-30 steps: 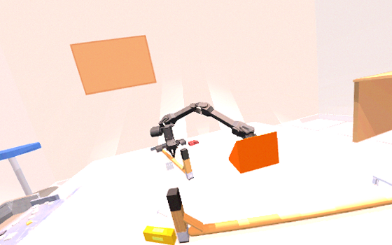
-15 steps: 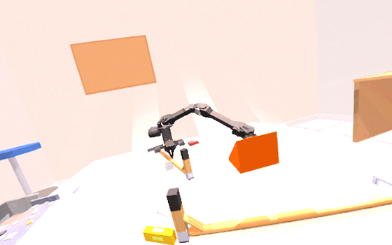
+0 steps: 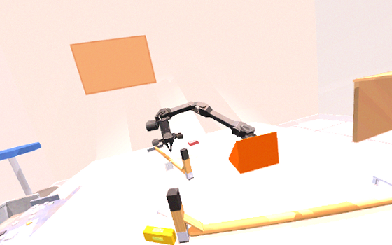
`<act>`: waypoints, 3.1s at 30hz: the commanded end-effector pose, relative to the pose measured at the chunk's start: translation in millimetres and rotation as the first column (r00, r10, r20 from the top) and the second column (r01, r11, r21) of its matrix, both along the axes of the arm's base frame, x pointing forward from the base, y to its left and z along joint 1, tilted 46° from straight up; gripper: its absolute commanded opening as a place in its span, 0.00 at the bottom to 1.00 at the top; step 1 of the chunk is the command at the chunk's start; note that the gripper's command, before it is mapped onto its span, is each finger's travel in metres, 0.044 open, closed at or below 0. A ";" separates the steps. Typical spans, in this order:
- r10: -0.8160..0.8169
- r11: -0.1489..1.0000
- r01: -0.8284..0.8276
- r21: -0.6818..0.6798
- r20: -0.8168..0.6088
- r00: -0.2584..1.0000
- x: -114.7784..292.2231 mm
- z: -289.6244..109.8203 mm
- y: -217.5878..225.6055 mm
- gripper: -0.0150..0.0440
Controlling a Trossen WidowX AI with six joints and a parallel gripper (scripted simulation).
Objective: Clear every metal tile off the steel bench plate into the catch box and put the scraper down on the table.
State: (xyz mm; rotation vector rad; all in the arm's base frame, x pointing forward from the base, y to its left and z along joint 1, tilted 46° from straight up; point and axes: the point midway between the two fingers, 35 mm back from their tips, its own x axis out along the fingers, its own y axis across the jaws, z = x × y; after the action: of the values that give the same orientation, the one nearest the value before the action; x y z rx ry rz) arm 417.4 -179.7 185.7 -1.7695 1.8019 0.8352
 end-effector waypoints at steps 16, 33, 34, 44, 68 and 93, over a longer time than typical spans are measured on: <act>-0.175 0.983 0.183 -0.014 0.216 0.961 -2.9 19.9 17.4 0.25; -0.393 0.903 0.425 0.057 0.506 0.768 -7.6 34.0 28.9 0.25; -0.404 0.897 0.437 0.064 0.521 0.752 -8.0 34.8 29.6 0.25; -0.497 0.824 0.546 0.150 0.654 0.571 -11.2 42.9 36.2 0.25; -0.599 0.608 0.662 0.438 0.801 0.021 -20.0 61.5 51.5 0.25; -0.519 0.380 0.530 0.758 0.649 -0.557 -30.6 79.7 66.5 0.25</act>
State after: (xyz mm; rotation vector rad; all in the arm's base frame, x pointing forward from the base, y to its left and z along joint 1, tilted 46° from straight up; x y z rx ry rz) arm 389.2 -115.7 261.7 -0.3818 1.1681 -0.9098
